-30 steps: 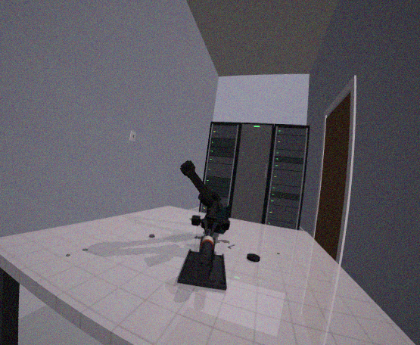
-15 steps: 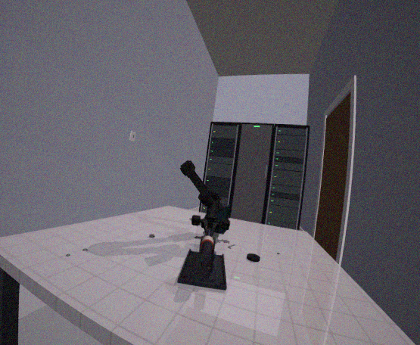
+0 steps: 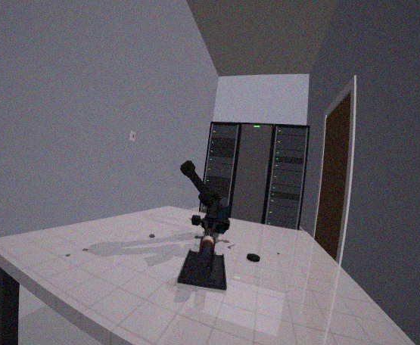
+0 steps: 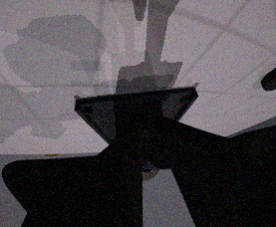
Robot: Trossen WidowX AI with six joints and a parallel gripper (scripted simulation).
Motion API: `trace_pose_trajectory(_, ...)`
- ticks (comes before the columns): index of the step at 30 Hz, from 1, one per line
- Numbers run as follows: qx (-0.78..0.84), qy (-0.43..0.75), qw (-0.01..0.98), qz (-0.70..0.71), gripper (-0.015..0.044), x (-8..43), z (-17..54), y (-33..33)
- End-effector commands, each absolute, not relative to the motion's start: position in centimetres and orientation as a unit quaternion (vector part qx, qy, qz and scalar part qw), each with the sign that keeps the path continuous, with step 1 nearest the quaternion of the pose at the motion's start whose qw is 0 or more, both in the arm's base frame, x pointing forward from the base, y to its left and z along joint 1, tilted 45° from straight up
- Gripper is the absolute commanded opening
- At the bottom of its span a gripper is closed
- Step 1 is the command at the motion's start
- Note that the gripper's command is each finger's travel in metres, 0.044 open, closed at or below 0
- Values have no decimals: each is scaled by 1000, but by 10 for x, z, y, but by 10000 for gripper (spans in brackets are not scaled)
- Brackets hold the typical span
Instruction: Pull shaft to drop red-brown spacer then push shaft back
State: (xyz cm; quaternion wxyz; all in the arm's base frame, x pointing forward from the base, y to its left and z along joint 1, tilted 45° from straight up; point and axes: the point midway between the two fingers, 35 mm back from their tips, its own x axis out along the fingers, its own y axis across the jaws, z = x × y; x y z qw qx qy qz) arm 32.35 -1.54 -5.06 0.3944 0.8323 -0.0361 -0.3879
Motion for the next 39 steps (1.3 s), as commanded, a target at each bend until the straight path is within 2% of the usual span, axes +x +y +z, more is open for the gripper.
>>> trace_pose_trajectory(1, 831, -35, 396, -389, 0, 322, -51, -15)
trace_pose_trajectory(39, 831, -35, 396, -389, 0, 318, -50, -16)
